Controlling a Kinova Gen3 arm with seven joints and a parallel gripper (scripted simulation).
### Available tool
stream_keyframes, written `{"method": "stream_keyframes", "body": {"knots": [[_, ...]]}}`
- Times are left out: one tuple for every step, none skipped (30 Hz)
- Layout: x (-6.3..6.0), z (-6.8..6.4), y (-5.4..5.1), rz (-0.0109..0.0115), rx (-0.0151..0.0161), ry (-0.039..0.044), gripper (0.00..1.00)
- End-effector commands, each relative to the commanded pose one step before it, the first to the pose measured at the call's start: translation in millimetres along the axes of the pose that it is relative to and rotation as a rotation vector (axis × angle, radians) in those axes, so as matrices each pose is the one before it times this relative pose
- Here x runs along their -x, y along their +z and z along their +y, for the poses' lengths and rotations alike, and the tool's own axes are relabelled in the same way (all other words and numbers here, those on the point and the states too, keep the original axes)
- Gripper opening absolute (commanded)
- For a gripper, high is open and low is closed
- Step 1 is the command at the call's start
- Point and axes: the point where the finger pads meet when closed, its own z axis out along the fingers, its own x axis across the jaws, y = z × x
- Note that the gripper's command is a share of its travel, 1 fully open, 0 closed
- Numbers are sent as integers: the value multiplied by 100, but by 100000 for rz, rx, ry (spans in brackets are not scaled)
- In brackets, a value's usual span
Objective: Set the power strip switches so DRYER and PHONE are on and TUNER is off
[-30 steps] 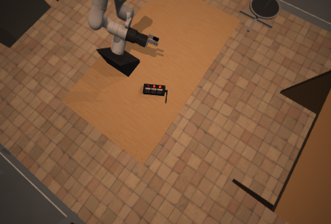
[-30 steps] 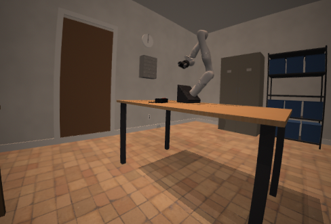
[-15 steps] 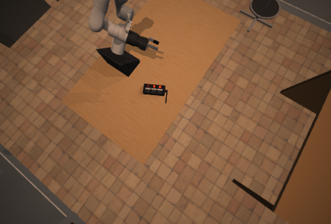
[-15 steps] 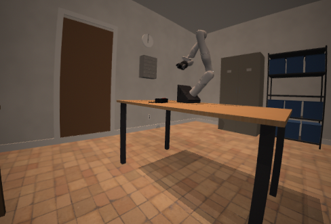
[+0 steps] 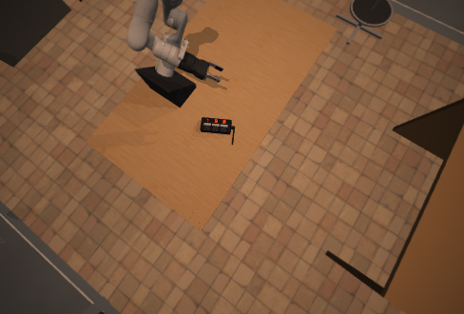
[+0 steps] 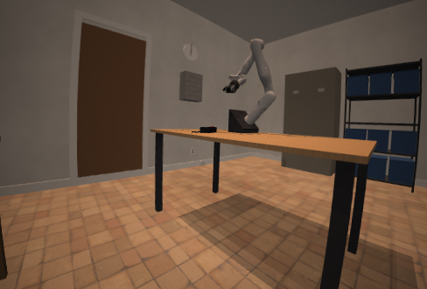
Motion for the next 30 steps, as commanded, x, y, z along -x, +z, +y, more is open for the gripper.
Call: {"method": "stream_keyframes", "body": {"knots": [[-175,535,682,-1552,2379,2349,100],[0,0,0,0,0,0,100],[0,0,0,0,0,0,100],[0,0,0,0,0,0,100],[0,0,0,0,0,0,100],[0,0,0,0,0,0,100],[0,0,0,0,0,0,100],[-244,288,205,-173,1199,2669,100],[0,0,0,0,0,0,100],[0,0,0,0,0,0,100],[0,0,0,0,0,0,100],[0,0,0,0,0,0,100],[-255,288,211,-145,1237,2715,100],[0,0,0,0,0,0,100],[0,0,0,0,0,0,100],[0,0,0,0,0,0,100],[0,0,0,0,0,0,100],[0,0,0,0,0,0,100],[0,0,0,0,0,0,100],[0,0,0,0,0,0,100],[-266,287,218,-113,1274,2758,100],[0,0,0,0,0,0,100],[0,0,0,0,0,0,100],[0,0,0,0,0,0,100],[0,0,0,0,0,0,100],[-277,285,224,-79,1309,2798,100],[0,0,0,0,0,0,100],[0,0,0,0,0,0,100],[0,0,0,0,0,0,100],[0,0,0,0,0,0,100]]}}
